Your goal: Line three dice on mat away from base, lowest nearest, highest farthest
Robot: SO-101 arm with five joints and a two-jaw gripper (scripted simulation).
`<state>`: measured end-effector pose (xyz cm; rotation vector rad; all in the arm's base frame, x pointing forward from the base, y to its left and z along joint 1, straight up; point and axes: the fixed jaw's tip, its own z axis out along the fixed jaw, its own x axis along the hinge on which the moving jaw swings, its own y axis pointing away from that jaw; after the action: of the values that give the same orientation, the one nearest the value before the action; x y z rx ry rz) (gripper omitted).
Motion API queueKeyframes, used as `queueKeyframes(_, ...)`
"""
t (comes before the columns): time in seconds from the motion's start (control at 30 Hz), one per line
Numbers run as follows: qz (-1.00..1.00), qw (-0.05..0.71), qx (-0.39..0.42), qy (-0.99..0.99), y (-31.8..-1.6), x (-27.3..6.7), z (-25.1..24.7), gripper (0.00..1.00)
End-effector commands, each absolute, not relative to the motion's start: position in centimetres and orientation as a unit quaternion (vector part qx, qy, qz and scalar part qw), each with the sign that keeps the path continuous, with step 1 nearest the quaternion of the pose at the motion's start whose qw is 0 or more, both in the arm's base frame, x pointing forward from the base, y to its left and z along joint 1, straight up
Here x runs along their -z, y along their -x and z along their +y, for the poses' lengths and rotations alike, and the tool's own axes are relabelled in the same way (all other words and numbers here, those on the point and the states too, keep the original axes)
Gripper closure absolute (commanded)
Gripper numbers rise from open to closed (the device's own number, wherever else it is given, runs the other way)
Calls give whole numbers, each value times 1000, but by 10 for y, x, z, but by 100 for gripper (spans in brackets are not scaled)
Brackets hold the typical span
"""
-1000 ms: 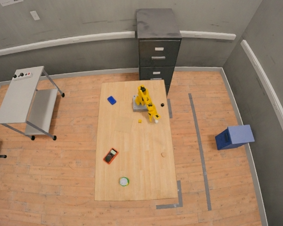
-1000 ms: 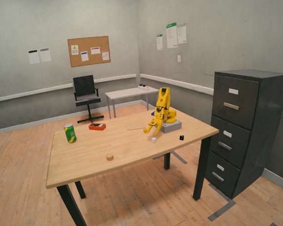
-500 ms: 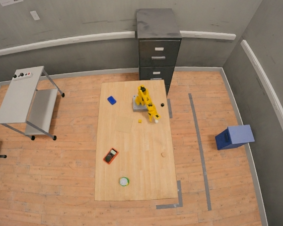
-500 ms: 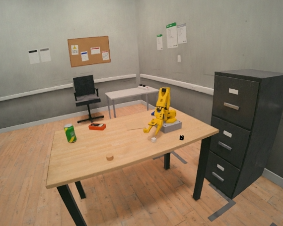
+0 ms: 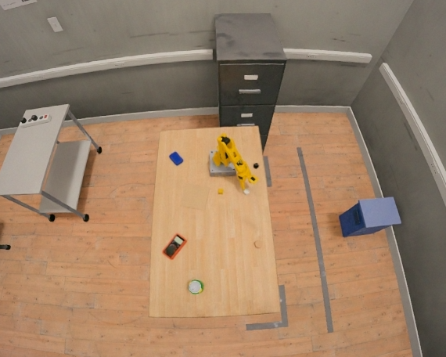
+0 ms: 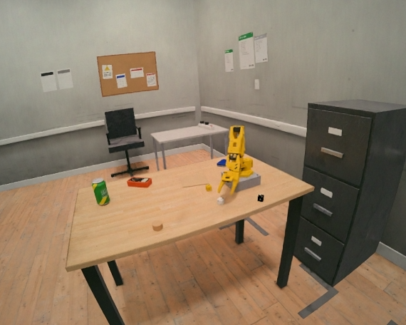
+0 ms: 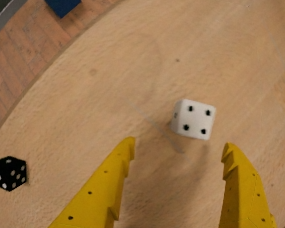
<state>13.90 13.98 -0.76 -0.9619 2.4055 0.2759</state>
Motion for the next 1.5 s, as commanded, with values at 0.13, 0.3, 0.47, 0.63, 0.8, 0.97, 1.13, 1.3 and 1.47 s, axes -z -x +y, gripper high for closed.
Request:
queueKeyframes(0.13, 840, 253, -139, 460, -97, 6, 166, 69)
queueKeyframes(0.3, 795, 239, -161, 533, -64, 6, 178, 69)
queueKeyframes(0.47, 769, 231, -173, 571, -46, 6, 181, 69)
queueKeyframes(0.63, 734, 221, -187, 615, -24, 6, 183, 69)
queueKeyframes(0.8, 716, 215, -193, 636, -13, 6, 183, 69)
queueKeyframes(0.97, 712, 214, -194, 639, -11, 6, 183, 69)
queueKeyframes(1.13, 715, 205, -186, 642, -10, 9, 176, 69)
queueKeyframes(1.3, 715, 205, -186, 642, -10, 9, 176, 69)
queueKeyframes(1.47, 715, 205, -186, 642, -10, 9, 176, 69)
